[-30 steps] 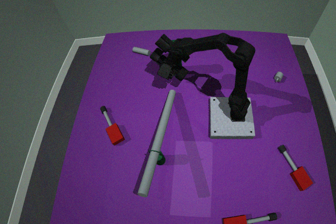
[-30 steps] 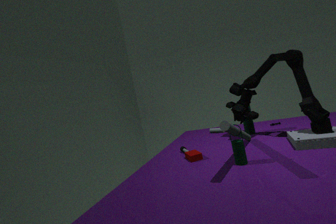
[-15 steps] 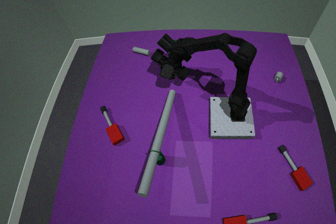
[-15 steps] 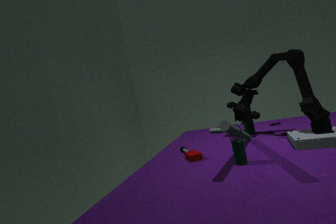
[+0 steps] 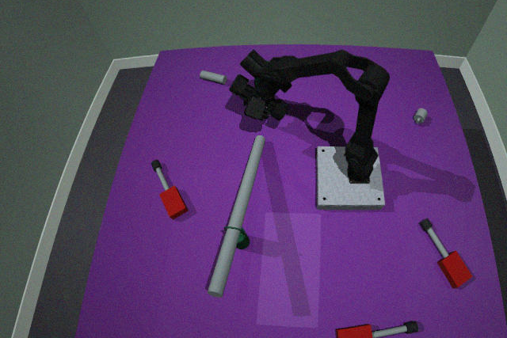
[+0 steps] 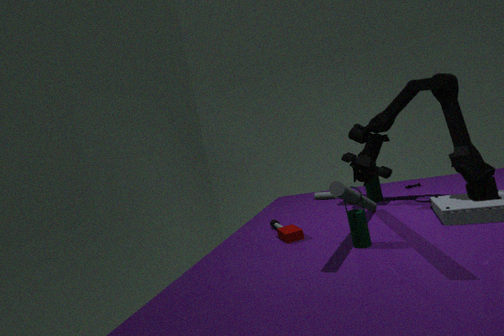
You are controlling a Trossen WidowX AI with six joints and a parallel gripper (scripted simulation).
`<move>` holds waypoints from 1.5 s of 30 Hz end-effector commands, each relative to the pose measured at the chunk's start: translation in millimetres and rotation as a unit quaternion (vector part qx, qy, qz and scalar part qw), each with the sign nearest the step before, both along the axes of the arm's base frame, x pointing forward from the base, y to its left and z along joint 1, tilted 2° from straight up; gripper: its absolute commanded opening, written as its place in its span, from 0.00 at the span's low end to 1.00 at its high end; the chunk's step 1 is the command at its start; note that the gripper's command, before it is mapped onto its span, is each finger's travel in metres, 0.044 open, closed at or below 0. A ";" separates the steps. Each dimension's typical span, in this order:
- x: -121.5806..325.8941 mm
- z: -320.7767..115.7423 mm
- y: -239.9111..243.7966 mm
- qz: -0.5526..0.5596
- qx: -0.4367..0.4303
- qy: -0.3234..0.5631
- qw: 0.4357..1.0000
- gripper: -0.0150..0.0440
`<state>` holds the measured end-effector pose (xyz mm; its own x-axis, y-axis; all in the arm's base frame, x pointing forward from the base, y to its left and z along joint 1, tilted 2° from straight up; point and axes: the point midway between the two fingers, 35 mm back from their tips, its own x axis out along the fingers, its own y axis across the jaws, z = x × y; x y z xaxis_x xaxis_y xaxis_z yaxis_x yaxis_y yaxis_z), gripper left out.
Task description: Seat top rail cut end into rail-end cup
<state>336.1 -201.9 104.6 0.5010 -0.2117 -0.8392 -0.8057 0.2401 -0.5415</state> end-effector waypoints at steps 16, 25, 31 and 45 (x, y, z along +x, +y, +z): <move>-11.7 0.0 4.1 0.059 -0.001 0.005 0.998 0.25; -15.6 -0.3 4.8 0.080 -0.001 0.007 0.997 0.25; -16.9 -0.3 5.0 0.088 -0.002 0.007 0.996 0.25; -23.3 -0.7 5.6 0.122 -0.003 0.010 0.992 0.25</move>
<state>315.6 -197.4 103.4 0.5229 -0.1016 -0.8463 -0.8473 0.0458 -0.5291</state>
